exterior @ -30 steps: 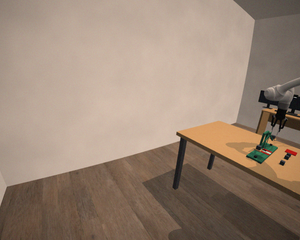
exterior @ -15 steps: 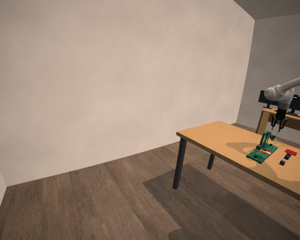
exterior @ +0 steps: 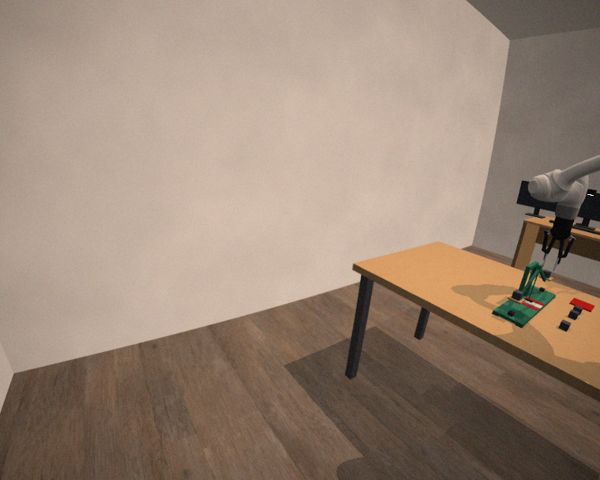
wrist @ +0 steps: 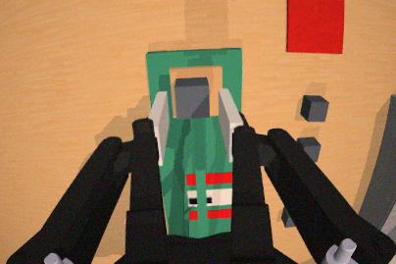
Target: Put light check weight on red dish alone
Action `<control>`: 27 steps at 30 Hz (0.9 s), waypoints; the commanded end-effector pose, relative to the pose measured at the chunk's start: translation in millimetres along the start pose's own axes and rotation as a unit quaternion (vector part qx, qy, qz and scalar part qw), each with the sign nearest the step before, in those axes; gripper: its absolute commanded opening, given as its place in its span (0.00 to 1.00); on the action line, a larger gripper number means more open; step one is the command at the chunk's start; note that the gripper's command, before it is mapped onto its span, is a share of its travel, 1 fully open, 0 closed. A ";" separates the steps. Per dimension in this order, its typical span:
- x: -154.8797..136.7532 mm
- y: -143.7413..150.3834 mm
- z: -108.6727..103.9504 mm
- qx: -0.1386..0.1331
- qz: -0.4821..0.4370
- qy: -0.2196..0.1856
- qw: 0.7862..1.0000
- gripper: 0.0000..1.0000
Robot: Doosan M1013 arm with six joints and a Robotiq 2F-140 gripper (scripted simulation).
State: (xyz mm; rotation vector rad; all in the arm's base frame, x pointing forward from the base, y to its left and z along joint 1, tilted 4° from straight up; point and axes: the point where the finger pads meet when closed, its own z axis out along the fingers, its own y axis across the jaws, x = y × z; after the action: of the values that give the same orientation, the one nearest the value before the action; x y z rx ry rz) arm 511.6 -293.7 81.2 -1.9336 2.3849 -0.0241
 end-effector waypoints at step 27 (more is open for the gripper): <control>-4.6 -1.3 4.3 0.001 0.000 -0.001 1.000 0.35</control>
State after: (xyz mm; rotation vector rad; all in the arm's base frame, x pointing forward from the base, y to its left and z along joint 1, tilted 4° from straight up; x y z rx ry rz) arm 512.8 -291.6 81.2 -1.9383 2.3810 -0.0237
